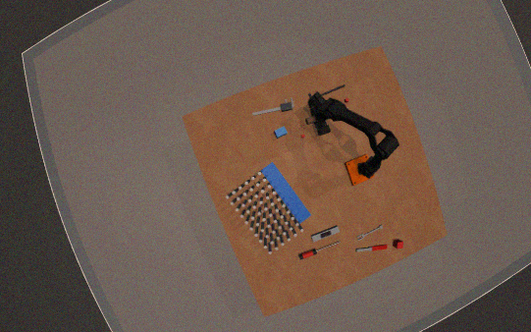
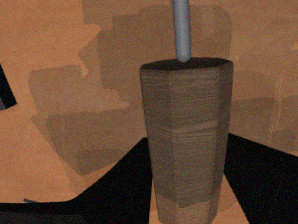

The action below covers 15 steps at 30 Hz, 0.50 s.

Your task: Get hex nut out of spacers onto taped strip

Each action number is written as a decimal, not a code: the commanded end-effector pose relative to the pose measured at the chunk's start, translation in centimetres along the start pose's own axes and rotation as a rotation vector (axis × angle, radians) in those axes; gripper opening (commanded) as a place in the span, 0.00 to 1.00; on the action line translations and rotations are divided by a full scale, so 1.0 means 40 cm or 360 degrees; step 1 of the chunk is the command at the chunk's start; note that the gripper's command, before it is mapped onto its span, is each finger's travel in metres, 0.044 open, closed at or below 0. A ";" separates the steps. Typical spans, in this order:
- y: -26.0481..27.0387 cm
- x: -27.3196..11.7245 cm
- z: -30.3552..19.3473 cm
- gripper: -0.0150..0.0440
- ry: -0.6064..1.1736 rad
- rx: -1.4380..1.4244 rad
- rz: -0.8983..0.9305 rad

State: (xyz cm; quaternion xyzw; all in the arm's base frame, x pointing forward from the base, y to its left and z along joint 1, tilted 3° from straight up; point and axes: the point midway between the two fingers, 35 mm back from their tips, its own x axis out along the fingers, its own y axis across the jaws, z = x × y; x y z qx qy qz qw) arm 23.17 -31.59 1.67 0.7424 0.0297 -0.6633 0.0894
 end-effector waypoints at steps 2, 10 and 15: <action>-0.007 0.014 0.004 0.25 0.0000 0.0000 0.0000; -0.007 0.014 0.004 0.25 0.0012 -0.0002 0.0025; -0.007 0.014 0.004 0.25 0.0020 -0.0003 0.0042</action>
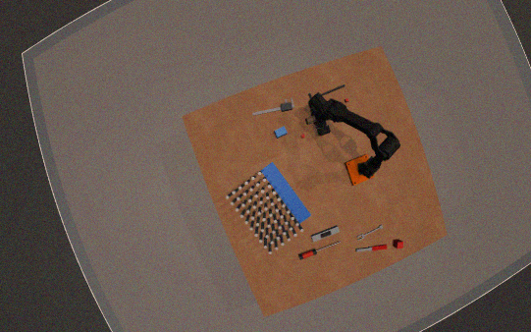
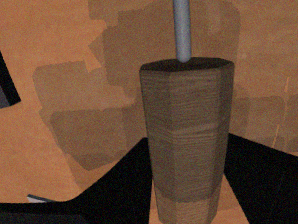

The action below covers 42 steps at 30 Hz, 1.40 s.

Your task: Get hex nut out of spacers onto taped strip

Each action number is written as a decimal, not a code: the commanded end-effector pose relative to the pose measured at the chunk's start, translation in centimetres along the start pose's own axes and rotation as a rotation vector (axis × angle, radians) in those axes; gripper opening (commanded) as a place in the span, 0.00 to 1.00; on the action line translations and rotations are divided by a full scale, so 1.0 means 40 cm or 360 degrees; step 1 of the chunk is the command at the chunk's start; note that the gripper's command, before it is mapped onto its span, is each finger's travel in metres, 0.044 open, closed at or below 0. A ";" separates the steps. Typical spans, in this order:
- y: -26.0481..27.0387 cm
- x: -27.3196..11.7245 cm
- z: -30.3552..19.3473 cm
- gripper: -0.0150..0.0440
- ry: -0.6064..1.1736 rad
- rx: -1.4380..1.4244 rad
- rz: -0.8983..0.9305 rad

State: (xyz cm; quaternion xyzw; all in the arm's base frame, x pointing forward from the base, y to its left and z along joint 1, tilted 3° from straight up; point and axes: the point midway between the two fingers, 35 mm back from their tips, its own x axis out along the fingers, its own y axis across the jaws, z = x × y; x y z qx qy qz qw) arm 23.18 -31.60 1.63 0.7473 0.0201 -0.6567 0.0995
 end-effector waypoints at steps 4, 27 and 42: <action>0.000 0.000 0.000 0.30 0.0006 -0.0001 0.0012; 0.033 -0.177 -0.011 1.00 0.0003 0.0002 0.0037; 0.033 -0.177 -0.011 1.00 0.0003 0.0002 0.0037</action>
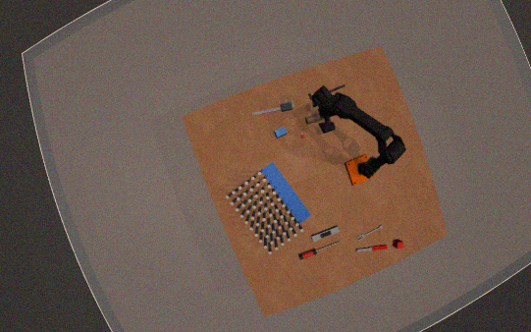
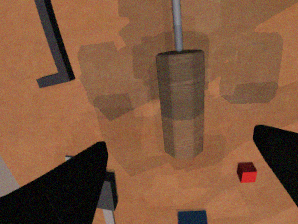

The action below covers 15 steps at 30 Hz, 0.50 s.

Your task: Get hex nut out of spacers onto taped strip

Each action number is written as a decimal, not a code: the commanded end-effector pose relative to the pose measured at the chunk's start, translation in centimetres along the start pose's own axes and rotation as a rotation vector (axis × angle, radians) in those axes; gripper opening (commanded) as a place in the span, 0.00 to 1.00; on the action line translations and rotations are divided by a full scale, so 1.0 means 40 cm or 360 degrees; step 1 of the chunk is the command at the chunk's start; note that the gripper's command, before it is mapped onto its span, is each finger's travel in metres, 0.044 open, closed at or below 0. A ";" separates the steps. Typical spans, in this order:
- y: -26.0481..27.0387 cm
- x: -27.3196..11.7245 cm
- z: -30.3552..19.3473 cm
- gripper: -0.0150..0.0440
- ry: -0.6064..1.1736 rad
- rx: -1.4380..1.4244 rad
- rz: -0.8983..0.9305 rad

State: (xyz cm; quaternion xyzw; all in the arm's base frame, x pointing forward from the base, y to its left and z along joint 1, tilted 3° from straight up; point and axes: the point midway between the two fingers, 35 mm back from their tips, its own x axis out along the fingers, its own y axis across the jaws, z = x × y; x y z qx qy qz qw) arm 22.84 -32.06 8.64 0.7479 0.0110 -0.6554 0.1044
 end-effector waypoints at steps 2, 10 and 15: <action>0.002 -0.004 -0.001 1.00 0.0002 -0.0006 0.0005; 0.001 -0.004 -0.002 1.00 -0.0022 -0.0004 0.0008; -0.011 -0.024 -0.029 1.00 -0.0516 0.0011 0.0189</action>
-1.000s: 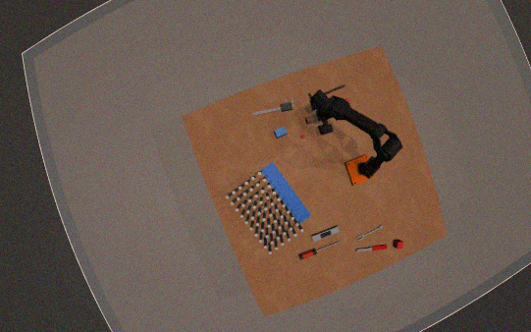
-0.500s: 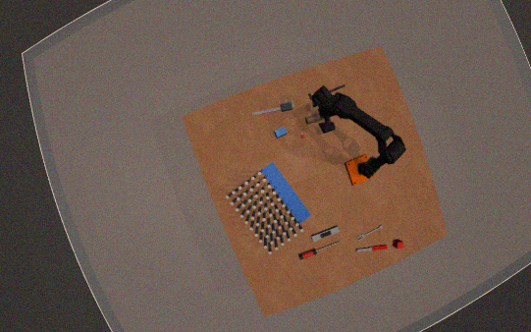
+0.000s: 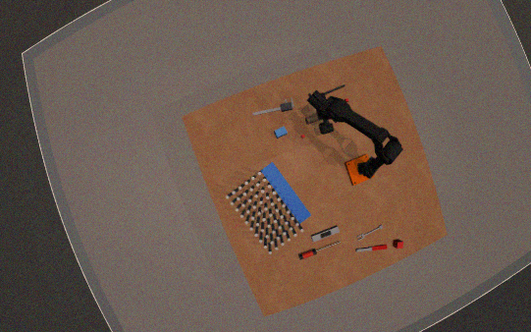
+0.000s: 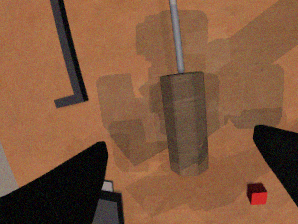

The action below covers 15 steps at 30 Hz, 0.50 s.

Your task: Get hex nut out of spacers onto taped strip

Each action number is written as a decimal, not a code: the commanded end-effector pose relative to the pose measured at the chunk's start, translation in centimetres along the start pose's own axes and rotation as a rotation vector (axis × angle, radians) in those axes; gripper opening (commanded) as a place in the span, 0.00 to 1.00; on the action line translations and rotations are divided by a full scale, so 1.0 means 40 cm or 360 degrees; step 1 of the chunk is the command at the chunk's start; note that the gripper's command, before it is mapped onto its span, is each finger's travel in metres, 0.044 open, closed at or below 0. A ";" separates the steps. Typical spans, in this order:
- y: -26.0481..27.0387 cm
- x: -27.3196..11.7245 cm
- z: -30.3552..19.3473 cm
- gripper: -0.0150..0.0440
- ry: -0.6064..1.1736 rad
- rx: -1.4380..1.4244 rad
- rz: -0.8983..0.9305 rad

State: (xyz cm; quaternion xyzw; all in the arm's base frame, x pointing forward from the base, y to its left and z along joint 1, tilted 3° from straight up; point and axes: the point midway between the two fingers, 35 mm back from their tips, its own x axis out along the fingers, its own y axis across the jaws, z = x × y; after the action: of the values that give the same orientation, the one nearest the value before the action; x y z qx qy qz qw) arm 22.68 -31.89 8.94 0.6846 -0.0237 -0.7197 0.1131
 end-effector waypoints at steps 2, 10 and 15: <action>-0.007 -0.023 -0.029 1.00 -0.0237 -0.0016 0.0128; -0.007 -0.023 -0.029 0.96 -0.0237 -0.0016 0.0128; -0.007 -0.023 -0.029 0.73 -0.0237 -0.0016 0.0128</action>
State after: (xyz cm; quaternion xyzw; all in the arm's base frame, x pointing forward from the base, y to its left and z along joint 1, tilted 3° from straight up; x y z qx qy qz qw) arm 23.85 -31.19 9.60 0.6291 -0.0520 -0.7624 0.1426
